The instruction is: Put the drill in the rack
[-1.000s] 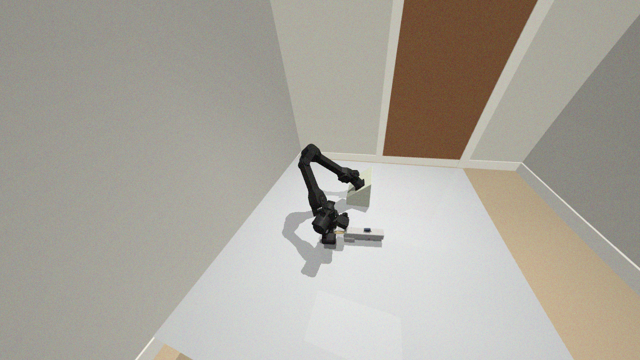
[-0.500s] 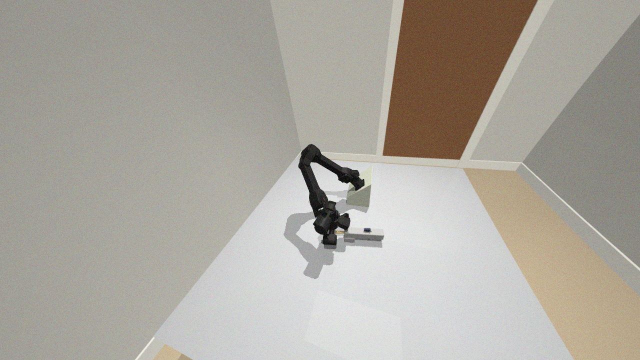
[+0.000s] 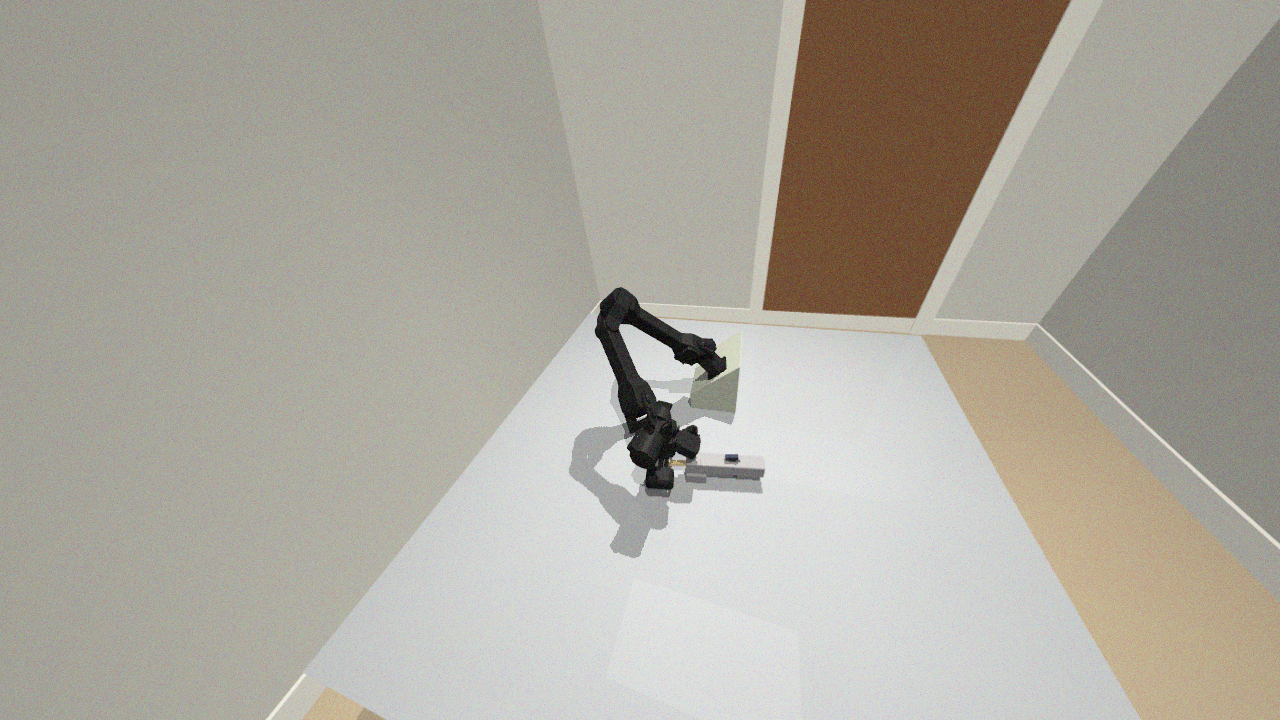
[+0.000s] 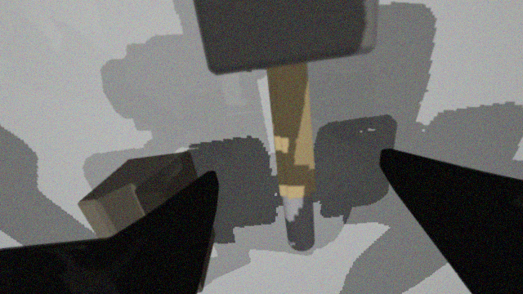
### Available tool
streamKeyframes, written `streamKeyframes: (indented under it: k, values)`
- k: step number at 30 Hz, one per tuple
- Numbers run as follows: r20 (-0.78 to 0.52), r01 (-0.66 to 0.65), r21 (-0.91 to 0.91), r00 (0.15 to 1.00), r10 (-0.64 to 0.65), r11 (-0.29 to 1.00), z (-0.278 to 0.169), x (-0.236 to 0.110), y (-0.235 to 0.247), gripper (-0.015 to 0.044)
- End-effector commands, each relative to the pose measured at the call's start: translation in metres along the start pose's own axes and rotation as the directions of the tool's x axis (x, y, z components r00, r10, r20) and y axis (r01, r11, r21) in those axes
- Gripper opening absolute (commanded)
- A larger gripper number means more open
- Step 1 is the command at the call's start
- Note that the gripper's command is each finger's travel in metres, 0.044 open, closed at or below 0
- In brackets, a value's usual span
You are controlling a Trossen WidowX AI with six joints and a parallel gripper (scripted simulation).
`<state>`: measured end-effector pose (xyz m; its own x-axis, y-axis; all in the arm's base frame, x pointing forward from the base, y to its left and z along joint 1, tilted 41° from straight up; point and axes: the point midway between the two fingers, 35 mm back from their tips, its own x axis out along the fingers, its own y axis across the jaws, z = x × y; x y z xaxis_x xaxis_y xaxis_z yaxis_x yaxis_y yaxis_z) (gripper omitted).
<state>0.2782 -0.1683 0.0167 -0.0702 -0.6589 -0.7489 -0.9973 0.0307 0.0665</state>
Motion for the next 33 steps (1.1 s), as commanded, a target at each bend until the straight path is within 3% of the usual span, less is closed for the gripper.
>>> streamKeyframes:
  k: [1, 28, 33]
  values:
    - [0.0, -0.003, 0.001, 1.0, 0.003, 1.0, 0.0024, 0.0013, 0.0017, 0.044]
    - [0.001, -0.004, 0.001, 1.0, 0.004, 1.0, 0.007, 0.0037, 0.0041, 0.044]
    - [0.001, 0.0, 0.0, 1.0, 0.0, 1.0, 0.0054, 0.0025, 0.0017, 0.0309]
